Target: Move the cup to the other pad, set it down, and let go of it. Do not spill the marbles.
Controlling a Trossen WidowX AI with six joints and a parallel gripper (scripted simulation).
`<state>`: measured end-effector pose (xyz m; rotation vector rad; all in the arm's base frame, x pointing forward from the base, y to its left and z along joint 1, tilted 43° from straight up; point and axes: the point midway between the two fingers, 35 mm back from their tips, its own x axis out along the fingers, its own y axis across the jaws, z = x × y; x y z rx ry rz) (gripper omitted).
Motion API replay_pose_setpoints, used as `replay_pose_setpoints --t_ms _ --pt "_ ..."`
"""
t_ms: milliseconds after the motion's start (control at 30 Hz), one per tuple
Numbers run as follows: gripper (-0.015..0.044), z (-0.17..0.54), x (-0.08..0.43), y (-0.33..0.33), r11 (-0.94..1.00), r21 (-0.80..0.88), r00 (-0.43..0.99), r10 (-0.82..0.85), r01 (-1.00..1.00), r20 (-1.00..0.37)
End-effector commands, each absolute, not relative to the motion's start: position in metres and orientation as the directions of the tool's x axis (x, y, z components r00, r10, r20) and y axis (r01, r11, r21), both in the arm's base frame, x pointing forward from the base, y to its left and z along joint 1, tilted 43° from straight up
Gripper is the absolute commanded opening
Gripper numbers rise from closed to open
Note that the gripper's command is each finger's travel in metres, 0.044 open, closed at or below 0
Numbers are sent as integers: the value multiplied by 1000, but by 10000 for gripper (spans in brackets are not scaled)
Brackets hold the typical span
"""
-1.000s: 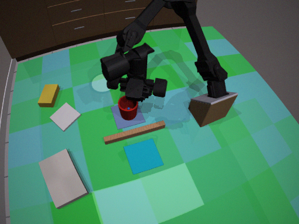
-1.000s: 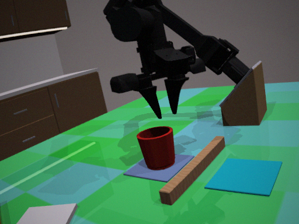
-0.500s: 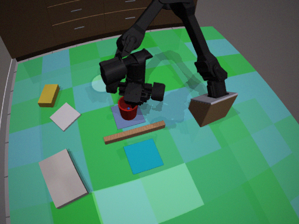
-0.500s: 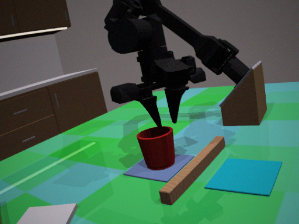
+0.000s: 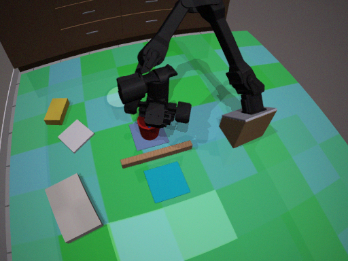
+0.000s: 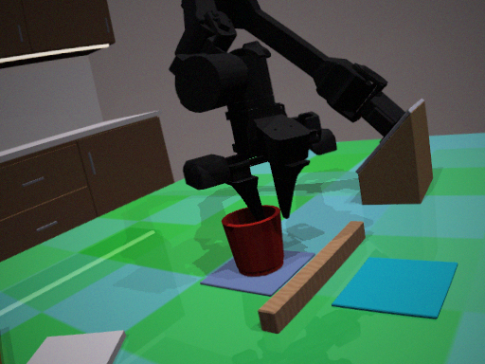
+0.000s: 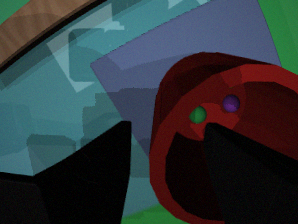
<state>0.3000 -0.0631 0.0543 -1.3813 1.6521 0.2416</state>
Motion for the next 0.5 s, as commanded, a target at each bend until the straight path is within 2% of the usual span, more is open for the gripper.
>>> replay_pose_setpoints --t_ms 0,467 --pt "148 48 297 -69 343 -387 65 -671 -856 -738" --pt "148 39 297 -78 342 -388 65 -673 -856 -737"
